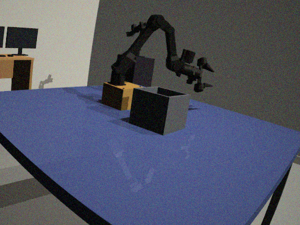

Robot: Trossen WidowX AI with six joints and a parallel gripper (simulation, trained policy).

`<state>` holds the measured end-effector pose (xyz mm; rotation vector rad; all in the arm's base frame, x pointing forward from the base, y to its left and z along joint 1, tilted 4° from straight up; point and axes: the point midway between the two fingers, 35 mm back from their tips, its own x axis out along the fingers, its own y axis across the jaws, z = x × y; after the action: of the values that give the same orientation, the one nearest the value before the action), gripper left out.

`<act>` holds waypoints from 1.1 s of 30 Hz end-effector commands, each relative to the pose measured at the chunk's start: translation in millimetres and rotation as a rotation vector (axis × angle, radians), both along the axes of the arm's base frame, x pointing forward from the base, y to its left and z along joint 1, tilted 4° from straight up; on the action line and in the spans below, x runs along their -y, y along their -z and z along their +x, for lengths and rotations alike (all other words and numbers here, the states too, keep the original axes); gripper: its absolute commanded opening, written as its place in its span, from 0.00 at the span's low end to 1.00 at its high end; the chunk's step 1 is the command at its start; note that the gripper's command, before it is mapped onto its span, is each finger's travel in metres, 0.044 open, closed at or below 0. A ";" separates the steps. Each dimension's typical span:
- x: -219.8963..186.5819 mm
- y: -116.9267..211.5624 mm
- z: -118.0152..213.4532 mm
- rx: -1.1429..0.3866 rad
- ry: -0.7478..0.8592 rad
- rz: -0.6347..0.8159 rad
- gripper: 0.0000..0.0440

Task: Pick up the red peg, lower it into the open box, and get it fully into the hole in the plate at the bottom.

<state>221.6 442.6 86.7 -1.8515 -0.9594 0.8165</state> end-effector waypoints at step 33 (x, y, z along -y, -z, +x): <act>74.4 6.0 122.6 -0.880 0.600 0.417 1.00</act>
<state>332.6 375.5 73.4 -1.2008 -0.0574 0.8727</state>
